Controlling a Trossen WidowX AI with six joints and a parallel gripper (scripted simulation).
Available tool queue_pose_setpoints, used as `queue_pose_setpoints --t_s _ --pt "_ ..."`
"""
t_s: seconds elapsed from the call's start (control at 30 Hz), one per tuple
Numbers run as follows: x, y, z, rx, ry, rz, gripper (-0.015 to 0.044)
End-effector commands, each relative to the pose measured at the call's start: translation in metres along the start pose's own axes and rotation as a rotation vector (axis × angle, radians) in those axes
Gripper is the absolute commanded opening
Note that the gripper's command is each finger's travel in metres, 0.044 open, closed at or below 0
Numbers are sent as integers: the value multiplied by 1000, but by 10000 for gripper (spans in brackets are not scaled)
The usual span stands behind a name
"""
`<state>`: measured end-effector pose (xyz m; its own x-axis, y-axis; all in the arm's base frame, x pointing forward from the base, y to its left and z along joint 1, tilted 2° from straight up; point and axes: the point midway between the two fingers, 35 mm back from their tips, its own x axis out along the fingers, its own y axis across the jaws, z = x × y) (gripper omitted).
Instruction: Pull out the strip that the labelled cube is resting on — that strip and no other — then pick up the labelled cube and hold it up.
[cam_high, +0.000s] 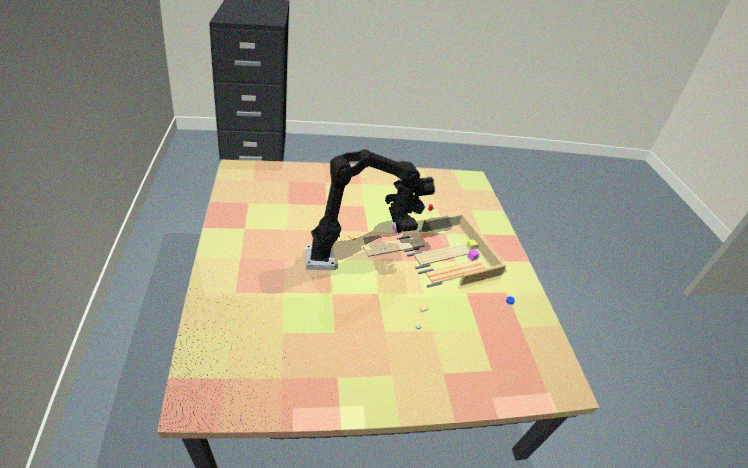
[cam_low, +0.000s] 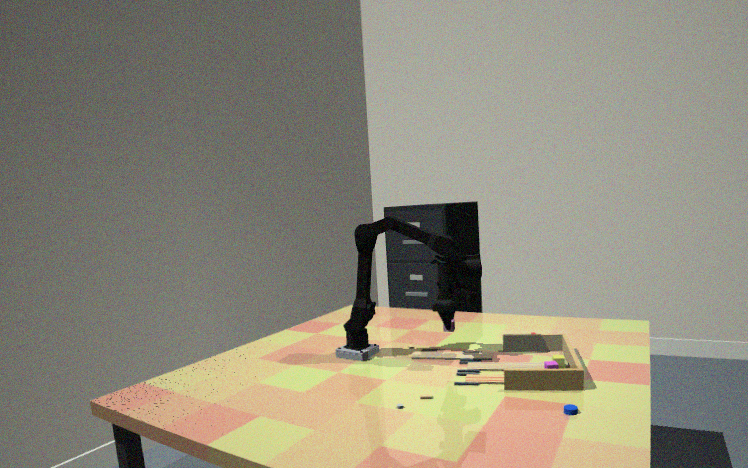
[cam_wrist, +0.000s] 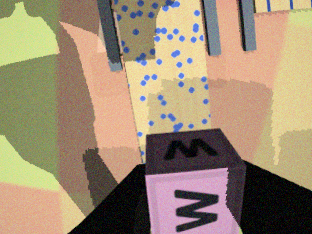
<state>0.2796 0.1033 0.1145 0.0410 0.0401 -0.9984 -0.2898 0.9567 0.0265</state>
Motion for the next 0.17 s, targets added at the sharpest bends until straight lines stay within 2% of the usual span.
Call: queue_pose_setpoints --t_s 0.0,0.13 --pt "-2 0 1 -6 -3 -3 0" --pt "-2 0 1 -6 -3 -3 0"
